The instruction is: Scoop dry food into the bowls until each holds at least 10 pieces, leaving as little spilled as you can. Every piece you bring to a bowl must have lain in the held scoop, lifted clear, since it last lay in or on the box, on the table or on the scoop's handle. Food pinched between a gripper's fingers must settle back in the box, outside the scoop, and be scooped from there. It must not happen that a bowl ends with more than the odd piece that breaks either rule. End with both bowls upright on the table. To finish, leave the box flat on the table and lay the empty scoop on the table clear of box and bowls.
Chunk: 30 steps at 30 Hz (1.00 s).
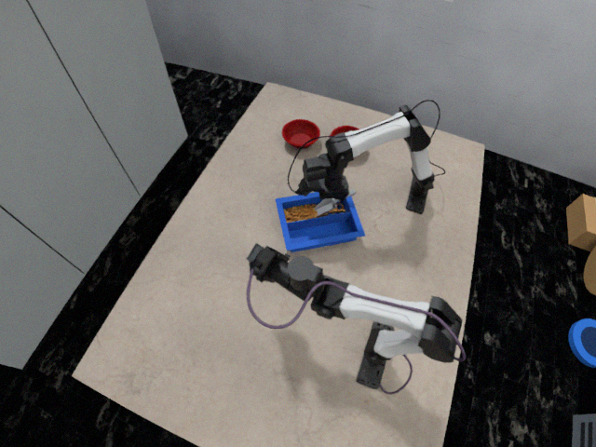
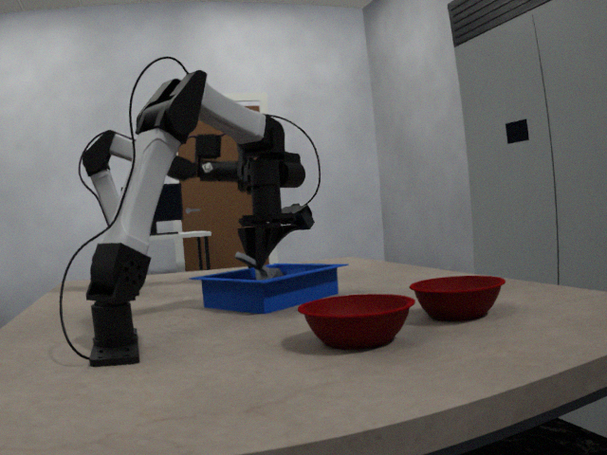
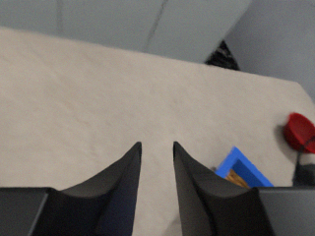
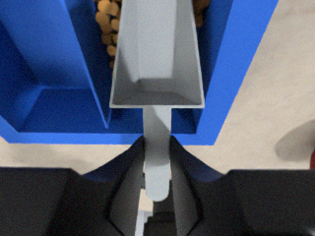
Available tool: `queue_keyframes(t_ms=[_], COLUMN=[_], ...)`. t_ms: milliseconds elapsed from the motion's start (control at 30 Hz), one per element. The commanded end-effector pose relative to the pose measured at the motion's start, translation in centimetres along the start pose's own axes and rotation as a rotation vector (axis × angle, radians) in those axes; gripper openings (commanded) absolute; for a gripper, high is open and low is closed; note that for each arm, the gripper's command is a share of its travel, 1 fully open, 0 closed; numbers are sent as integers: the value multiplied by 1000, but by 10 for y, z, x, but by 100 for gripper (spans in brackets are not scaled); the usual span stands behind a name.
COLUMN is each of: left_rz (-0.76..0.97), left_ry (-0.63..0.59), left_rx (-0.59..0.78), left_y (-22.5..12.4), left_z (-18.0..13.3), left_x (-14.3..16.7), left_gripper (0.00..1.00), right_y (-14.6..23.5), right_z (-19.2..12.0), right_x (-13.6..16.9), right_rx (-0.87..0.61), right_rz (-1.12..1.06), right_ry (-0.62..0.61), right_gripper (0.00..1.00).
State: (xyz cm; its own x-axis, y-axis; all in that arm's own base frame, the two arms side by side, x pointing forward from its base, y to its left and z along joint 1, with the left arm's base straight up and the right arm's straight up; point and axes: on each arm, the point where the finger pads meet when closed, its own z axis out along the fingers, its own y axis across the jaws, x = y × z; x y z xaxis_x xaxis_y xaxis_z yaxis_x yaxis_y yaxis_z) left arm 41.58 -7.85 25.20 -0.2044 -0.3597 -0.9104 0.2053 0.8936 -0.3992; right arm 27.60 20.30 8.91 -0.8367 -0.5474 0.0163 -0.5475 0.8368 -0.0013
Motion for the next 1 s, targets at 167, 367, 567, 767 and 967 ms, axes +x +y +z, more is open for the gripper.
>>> queue_keyframes(t_ms=[167,367,567,767,967], left_rz=[-206,-325,-476,-579,-731], left_ry=[27,100,206,284,405], left_rx=[175,226,288,320,352], left_y=[-32,-40,-53,-60,-71], left_z=[12,12,2,-8,-30], left_x=[37,72,115,142,178], left_gripper=[27,27,27,27,27], right_y=[-4,-4,-4,-4,-4], right_z=[-11,-11,-11,-11,-11], right_x=[-9,-9,-9,-9,-9], right_rx=[4,4,4,4,4], right_rz=[7,7,7,7,7], right_ry=[-46,-46,-46,-46,-46], right_gripper=[0,0,0,0,0])
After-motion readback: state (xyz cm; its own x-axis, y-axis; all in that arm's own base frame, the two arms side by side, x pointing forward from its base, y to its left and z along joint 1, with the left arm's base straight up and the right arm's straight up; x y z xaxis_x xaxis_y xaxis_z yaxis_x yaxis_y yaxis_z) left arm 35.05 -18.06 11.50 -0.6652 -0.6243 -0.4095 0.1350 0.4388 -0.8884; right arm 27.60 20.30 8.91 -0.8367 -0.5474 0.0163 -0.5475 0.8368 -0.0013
